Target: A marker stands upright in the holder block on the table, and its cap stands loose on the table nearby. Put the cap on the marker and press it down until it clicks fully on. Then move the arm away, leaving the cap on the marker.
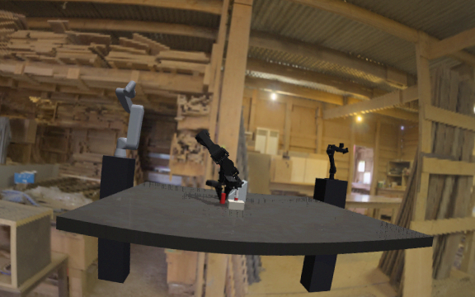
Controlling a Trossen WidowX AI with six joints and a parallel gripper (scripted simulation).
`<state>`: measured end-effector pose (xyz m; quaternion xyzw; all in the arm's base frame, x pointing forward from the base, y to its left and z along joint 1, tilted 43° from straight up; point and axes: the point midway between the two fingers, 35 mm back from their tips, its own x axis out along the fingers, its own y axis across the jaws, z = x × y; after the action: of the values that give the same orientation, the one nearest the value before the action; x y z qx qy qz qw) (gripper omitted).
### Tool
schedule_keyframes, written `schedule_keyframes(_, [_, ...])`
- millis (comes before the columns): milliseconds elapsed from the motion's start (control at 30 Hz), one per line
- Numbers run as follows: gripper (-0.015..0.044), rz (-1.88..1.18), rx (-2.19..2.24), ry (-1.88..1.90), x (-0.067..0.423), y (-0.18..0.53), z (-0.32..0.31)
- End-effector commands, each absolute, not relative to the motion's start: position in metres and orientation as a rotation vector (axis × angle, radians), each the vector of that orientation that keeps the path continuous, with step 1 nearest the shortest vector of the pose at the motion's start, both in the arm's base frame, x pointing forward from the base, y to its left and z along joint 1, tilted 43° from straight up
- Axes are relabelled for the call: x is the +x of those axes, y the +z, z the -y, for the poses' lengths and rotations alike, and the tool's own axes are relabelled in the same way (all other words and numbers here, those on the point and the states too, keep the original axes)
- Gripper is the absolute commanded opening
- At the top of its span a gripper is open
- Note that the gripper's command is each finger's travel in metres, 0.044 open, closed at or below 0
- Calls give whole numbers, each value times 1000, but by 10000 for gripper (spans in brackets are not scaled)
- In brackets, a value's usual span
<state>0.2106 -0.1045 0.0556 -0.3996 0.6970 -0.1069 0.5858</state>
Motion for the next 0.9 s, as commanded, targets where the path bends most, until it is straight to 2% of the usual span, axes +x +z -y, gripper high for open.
schedule_keyframes(0, [0,-1617,-927,-251,214,62,99])
schedule_keyframes(867, [0,-1616,-935,-248,216,98,64])
